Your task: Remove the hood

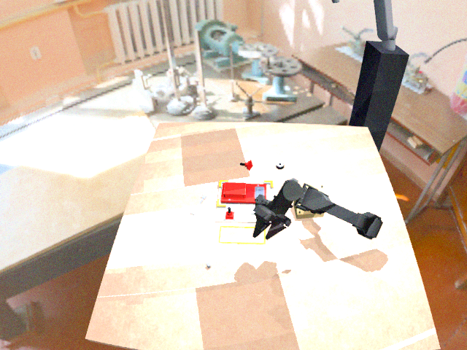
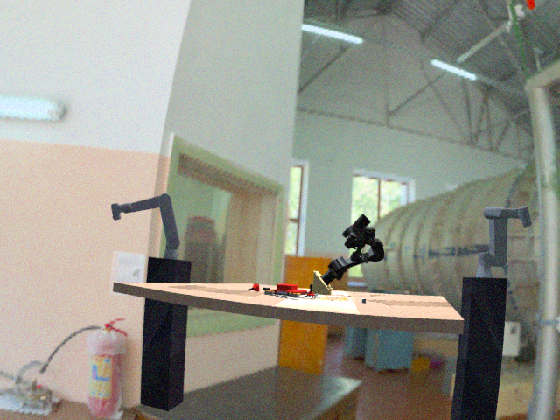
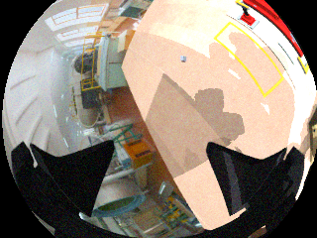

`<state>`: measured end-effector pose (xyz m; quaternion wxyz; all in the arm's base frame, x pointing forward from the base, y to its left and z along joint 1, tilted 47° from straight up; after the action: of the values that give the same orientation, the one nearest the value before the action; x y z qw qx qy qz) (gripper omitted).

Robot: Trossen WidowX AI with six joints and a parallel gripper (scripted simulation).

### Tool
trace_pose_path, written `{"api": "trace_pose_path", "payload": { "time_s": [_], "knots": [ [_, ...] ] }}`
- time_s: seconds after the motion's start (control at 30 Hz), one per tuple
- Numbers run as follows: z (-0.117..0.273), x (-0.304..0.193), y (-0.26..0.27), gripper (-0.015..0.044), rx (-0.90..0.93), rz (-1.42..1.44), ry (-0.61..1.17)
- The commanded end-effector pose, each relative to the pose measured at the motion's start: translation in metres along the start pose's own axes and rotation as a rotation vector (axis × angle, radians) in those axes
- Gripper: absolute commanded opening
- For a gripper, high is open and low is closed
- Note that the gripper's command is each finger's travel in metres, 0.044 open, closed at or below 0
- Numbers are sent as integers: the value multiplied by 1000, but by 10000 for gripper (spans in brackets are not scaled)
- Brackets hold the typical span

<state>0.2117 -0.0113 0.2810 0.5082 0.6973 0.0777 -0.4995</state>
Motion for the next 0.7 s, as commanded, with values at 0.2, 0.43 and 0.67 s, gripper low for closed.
{"api": "trace_pose_path", "payload": {
  "time_s": [0.2, 0.43, 0.67],
  "knots": [
    [0, 30, 21, 440, 41, 51, -98],
    [4, 83, 53, 440, 21, 197, -276],
    [11, 145, 68, 440, -121, 337, -425]
  ]
}}
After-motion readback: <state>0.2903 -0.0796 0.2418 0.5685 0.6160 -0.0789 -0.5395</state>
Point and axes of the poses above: the point midway between the two fingers, 35 mm back from their tips, its own z axis back along the fingers, its own y axis across the jaws, x = y × z, the point moved 5 cm from there along z, back along the fingers, and after that the axes turned 15 degrees about -z, right-handed, at the moved point
